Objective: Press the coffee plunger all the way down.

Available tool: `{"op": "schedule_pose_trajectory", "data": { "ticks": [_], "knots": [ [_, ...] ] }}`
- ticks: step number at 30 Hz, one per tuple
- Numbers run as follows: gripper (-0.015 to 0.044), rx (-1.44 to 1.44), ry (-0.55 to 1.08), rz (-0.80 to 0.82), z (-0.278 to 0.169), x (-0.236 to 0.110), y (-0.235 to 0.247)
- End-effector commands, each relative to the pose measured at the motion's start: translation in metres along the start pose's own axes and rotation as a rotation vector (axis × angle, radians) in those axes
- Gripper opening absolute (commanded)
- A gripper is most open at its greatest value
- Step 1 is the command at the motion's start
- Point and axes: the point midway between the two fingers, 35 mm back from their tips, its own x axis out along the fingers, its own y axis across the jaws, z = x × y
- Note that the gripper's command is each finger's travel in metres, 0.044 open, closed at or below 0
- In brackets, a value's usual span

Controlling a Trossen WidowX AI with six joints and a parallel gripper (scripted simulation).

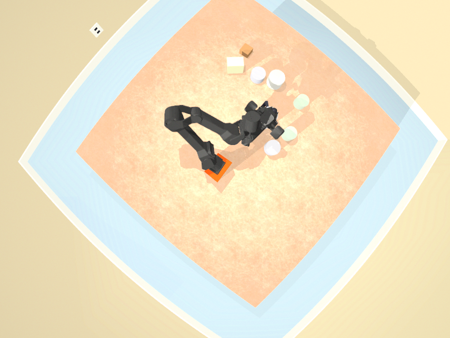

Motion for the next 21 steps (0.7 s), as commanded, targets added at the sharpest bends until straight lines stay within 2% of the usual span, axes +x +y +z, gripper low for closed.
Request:
{"op": "schedule_pose_trajectory", "data": {
  "ticks": [1, 21],
  "knots": [
    [0.0121, 0.041, 0.058, 0.005, -0.0243, 0.0073, 0.0017],
    [0.0121, 0.04, 0.057, 0.006, -0.0201, 0.0138, -0.0016]
  ]
}}
